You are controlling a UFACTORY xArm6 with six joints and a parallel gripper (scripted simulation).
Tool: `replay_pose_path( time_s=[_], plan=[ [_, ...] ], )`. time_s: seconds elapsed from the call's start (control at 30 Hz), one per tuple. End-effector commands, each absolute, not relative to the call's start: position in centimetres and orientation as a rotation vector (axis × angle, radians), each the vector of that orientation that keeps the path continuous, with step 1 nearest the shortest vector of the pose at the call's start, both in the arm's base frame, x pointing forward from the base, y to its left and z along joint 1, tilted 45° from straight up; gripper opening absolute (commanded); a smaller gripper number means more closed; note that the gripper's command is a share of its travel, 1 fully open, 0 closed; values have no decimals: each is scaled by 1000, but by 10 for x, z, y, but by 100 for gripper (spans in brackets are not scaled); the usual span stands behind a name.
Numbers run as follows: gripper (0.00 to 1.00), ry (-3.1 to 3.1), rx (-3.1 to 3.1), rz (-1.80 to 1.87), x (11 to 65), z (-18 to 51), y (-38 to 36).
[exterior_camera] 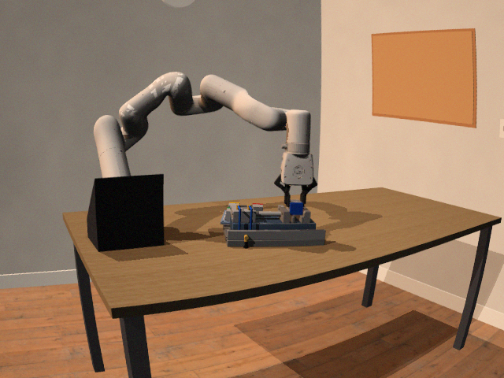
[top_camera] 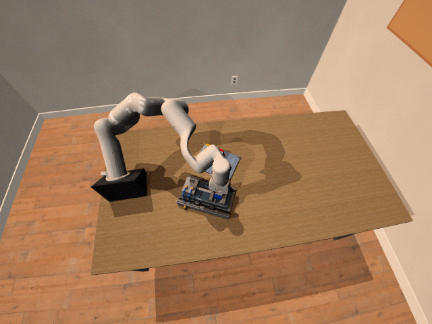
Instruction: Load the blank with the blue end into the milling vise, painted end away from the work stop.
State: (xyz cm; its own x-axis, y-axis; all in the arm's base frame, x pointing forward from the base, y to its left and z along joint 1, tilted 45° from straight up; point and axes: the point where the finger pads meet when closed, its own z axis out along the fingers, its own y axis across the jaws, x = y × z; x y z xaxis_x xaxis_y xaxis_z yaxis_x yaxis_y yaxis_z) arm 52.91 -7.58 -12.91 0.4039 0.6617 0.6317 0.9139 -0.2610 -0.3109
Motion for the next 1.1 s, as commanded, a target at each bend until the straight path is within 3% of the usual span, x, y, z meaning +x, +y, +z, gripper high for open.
replay_pose_path(
  time_s=[0.0,1.07],
  plan=[
    [0,-1339,-2020,-506,531,-127,-77],
    [0,-1339,-2020,-506,534,-126,-75]
  ],
)
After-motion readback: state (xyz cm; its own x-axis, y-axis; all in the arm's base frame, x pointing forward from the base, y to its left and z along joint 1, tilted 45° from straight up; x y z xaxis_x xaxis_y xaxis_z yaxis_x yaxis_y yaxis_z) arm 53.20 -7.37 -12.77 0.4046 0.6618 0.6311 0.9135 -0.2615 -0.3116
